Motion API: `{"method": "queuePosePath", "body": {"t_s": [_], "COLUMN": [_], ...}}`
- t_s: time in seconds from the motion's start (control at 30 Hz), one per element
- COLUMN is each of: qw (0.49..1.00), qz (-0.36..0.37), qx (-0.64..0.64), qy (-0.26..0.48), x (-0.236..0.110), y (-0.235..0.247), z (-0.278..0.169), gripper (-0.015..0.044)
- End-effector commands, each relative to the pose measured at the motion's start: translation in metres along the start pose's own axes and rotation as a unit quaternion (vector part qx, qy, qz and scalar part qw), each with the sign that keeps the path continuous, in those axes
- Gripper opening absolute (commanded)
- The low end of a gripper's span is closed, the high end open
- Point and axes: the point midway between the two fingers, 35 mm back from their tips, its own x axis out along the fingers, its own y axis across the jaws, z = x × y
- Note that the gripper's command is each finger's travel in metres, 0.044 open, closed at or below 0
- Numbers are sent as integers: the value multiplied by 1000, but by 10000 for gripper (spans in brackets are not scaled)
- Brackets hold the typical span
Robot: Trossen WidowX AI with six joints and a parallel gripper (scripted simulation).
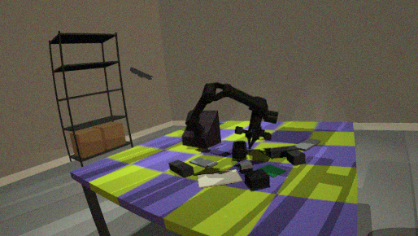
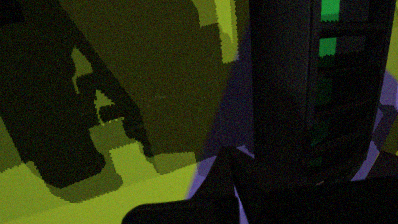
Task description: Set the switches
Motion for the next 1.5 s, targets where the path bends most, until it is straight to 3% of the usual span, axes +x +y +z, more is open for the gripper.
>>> {"method": "queuePosePath", "body": {"t_s": [0.0, 1.27, 1.47], "qw": [1000, 1000, 1000], "qz": [-1, -2, 1], "qx": [-4, -4, -4], "qy": [-3, -3, -1], "x": [2, 9, -43], "y": [-3, -25, -14], "z": [0, 1, 0], "gripper": [0, 0, 0]}}
